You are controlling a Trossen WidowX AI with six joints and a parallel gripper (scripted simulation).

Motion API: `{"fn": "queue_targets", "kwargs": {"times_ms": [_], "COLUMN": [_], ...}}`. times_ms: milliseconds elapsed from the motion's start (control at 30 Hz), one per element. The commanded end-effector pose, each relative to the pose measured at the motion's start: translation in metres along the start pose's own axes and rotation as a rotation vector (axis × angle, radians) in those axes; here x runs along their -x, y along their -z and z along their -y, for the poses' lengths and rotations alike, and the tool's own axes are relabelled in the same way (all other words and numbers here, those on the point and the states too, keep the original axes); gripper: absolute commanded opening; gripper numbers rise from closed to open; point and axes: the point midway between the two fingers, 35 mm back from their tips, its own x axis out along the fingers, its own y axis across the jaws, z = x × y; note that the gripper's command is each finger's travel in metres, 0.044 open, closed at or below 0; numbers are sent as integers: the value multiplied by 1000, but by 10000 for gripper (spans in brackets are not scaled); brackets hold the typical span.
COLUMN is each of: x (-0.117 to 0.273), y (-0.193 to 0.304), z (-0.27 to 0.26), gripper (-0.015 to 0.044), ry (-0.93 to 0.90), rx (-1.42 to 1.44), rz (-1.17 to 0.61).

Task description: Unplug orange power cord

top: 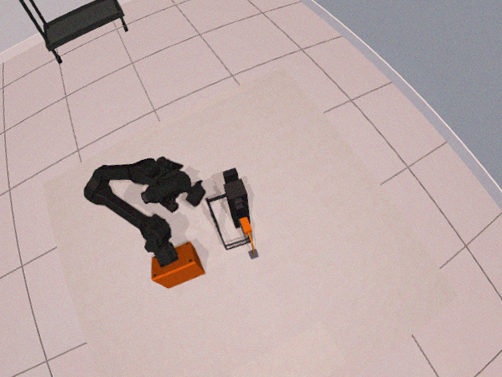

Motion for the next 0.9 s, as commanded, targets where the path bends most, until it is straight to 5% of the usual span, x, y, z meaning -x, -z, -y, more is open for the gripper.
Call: {"fn": "queue_targets", "kwargs": {"times_ms": [0, 267, 867], "x": [0, -11, -45], "y": [0, -6, -8], "z": [0, 16, 2], "gripper": [374, 164, 160], "ry": [1, 66, 144], "rx": [2, 153, 794], "rz": [2, 103, 351]}}
